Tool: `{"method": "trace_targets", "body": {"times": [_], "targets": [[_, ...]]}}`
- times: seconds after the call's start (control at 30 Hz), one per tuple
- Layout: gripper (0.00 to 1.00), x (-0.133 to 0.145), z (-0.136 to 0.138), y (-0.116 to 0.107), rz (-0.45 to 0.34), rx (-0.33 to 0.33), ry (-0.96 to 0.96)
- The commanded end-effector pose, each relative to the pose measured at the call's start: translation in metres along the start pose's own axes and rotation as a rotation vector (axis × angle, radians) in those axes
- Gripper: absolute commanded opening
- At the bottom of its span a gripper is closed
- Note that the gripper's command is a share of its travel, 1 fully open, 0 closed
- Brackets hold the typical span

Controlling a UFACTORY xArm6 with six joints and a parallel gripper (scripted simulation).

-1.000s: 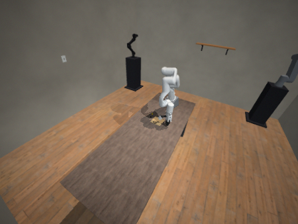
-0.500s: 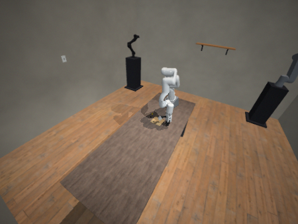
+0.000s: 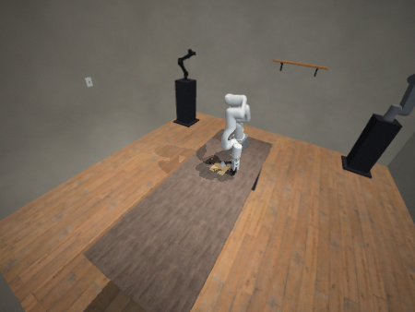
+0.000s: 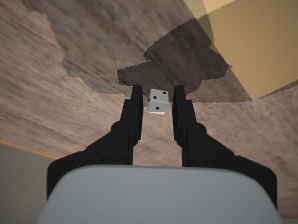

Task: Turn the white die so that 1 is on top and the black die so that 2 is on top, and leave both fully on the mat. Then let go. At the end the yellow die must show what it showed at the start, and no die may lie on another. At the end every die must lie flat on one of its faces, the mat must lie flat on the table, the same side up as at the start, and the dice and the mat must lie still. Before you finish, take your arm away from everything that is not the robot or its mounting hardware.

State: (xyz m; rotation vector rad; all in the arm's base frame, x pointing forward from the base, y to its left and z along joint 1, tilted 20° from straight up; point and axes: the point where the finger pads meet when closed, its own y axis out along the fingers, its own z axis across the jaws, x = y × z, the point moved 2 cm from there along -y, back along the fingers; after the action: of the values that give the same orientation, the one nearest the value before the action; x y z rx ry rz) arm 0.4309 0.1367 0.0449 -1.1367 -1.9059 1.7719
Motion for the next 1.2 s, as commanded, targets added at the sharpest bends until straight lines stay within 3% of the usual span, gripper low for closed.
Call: {"method": "trace_targets", "body": {"times": [0.0,0.4,0.43,1.17], "targets": [[0.31,-0.0005,-0.0011,-0.0008,0.001,-0.003,0.000],[0.31,-0.0005,-0.0011,-0.0008,0.001,-0.003,0.000],[0.11,-0.0005,-0.0011,-0.0008,0.001,-0.003,0.000],[0.11,-0.0005,-0.0011,-0.0008,0.001,-0.003,0.000]]}}
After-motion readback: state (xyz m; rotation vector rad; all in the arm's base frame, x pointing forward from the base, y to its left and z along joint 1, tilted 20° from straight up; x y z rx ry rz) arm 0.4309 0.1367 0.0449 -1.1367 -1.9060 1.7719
